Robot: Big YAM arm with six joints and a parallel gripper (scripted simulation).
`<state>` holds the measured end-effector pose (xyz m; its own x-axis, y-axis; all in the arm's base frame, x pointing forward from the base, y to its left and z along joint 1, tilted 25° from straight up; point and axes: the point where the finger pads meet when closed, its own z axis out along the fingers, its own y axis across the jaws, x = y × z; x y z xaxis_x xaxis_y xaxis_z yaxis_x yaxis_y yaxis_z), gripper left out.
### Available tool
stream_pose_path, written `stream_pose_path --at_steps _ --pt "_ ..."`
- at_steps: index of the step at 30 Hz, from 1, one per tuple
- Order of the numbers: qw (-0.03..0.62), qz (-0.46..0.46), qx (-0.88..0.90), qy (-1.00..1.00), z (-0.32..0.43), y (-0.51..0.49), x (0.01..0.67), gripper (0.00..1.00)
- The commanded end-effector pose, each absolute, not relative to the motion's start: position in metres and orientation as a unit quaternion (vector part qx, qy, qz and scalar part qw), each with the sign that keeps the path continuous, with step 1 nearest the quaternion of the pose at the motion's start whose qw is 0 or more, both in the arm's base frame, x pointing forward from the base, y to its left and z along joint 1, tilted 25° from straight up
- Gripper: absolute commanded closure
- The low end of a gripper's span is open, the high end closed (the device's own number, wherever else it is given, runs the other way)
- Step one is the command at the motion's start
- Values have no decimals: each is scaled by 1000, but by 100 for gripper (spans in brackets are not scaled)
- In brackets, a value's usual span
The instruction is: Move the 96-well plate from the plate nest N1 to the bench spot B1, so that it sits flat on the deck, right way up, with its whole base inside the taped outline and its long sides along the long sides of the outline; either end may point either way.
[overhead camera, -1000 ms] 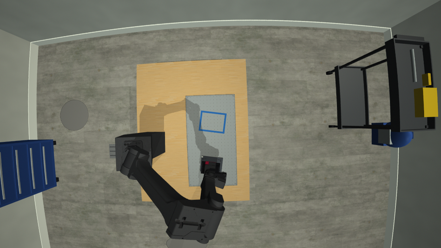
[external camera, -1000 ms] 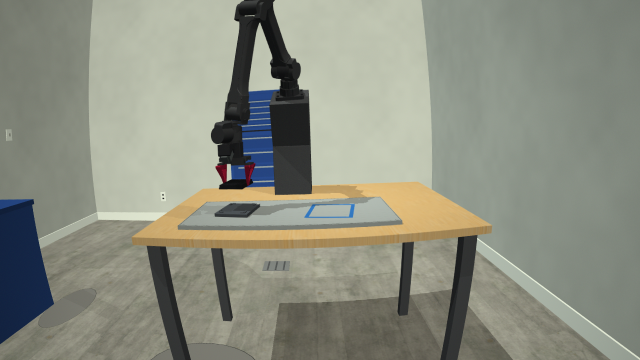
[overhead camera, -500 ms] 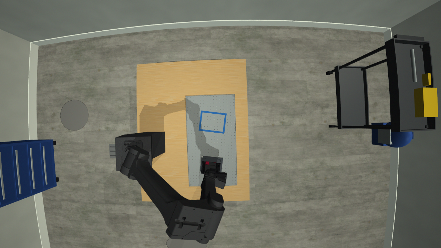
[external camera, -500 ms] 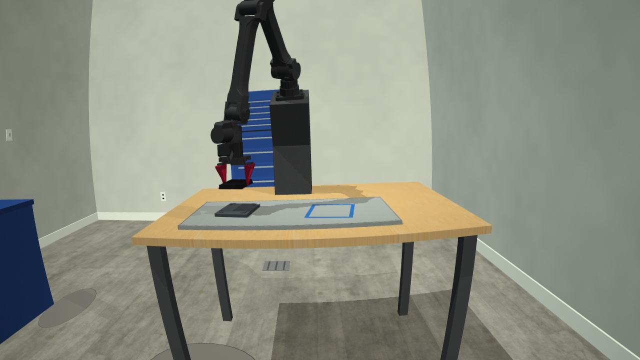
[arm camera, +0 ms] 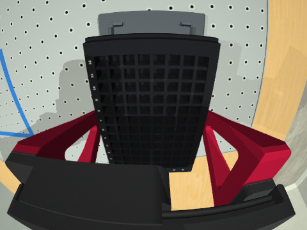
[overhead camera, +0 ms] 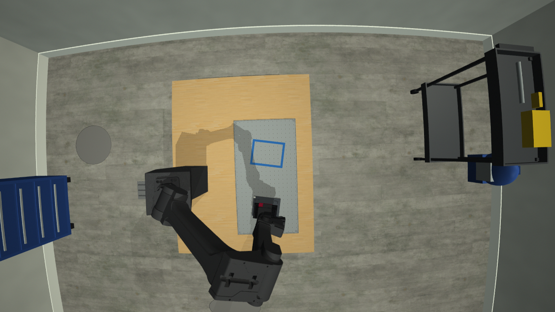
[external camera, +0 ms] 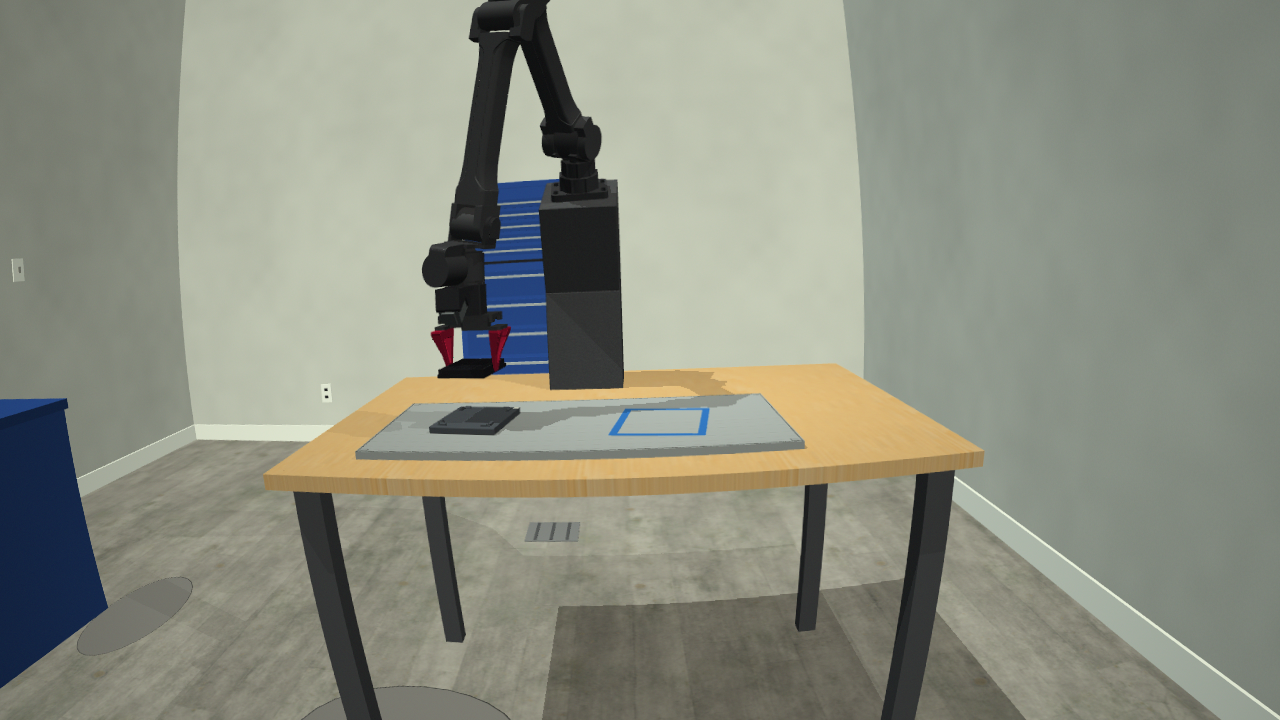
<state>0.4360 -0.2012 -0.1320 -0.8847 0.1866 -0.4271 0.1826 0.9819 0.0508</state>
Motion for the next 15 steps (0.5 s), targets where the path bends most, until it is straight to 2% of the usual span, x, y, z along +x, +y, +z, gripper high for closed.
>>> stream_pose_path --at_steps 1,15 --pt "238 0 94 967 -117 -191 445 100" --pt "237 2 95 967 -119 -150 448 100"
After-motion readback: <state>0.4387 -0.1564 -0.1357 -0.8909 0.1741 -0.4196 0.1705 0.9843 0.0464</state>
